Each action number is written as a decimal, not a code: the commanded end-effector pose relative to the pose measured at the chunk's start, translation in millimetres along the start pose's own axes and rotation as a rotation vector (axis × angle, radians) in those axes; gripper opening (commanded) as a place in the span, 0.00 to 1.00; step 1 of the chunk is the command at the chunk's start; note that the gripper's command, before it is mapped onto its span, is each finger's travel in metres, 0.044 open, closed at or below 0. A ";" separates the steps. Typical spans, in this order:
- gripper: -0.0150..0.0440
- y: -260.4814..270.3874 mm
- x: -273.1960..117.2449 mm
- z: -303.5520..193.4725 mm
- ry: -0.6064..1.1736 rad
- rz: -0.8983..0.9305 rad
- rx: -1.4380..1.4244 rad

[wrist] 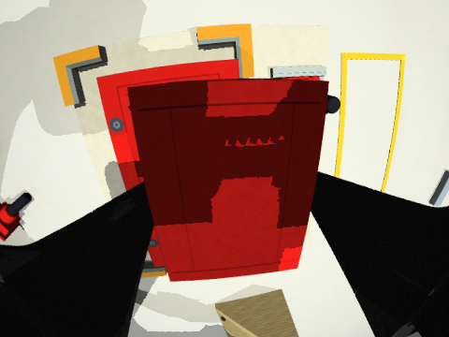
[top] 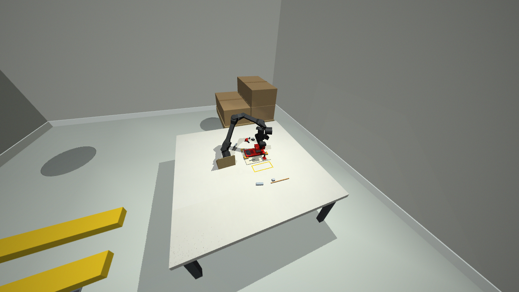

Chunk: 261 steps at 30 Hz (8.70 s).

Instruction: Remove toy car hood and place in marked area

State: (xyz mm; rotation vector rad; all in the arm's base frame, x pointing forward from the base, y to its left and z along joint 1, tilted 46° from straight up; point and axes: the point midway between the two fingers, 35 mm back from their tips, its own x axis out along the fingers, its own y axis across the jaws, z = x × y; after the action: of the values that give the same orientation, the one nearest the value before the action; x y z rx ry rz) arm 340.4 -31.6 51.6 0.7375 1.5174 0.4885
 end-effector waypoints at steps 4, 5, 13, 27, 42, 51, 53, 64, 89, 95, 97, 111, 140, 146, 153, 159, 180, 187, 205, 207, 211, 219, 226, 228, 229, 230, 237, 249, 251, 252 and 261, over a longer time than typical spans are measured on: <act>0.25 -29.4 -3.5 3.7 -0.007 -0.011 -0.007; 0.25 -33.9 -3.8 3.9 -0.007 -0.012 -0.008; 0.25 -70.1 -6.1 3.2 -0.009 -0.014 -0.019; 0.25 -132.4 -7.3 -6.8 -0.011 -0.009 -0.041; 0.25 -172.7 -4.4 -19.3 -0.012 0.003 -0.059; 0.25 -172.9 0.6 -18.7 -0.013 0.003 -0.059; 0.25 -172.9 1.7 -18.6 -0.013 0.003 -0.059; 0.25 -173.0 8.1 -18.0 -0.013 0.003 -0.059; 0.25 -173.1 22.5 -17.0 -0.013 0.003 -0.059; 0.25 -173.1 26.0 -16.9 -0.013 0.003 -0.059; 0.25 -173.1 27.1 -16.8 -0.013 0.003 -0.059; 0.25 -172.9 35.2 -16.7 -0.013 0.003 -0.059; 0.25 -172.2 52.0 -17.1 -0.013 0.004 -0.059; 0.25 -172.0 55.4 -17.3 -0.013 0.004 -0.059; 0.25 -171.8 59.4 -17.6 -0.013 0.005 -0.059; 0.25 -171.6 62.8 -17.8 -0.013 0.005 -0.059; 0.25 -170.8 72.8 -18.9 -0.013 0.006 -0.060; 0.25 -170.8 75.7 -18.8 -0.013 0.006 -0.060; 0.25 -170.6 84.7 -18.6 -0.013 0.007 -0.060; 0.25 -170.6 85.6 -18.6 -0.013 0.007 -0.060; 0.25 -170.5 87.6 -18.6 -0.013 0.007 -0.060; 0.25 -170.4 91.5 -18.7 -0.013 0.007 -0.060; 0.43 -170.8 90.8 -17.6 -0.012 0.001 -0.066; 0.52 -170.8 90.8 -17.6 -0.012 0.001 -0.066; 0.57 -170.8 90.8 -17.6 -0.012 0.001 -0.066; 0.61 -170.8 90.8 -17.6 -0.012 0.001 -0.066; 0.92 -170.8 90.8 -17.6 -0.012 0.001 -0.066; 1.00 -172.9 20.3 -18.1 -0.009 0.011 -0.065; 1.00 -172.9 18.8 -18.2 -0.009 0.011 -0.065; 1.00 -172.9 18.8 -18.2 -0.009 0.011 -0.065; 1.00 -172.9 18.8 -18.2 -0.009 0.011 -0.065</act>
State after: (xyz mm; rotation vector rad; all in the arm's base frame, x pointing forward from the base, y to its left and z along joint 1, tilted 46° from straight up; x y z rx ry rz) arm 295.3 -135.0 -81.1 0.7062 1.4823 0.5406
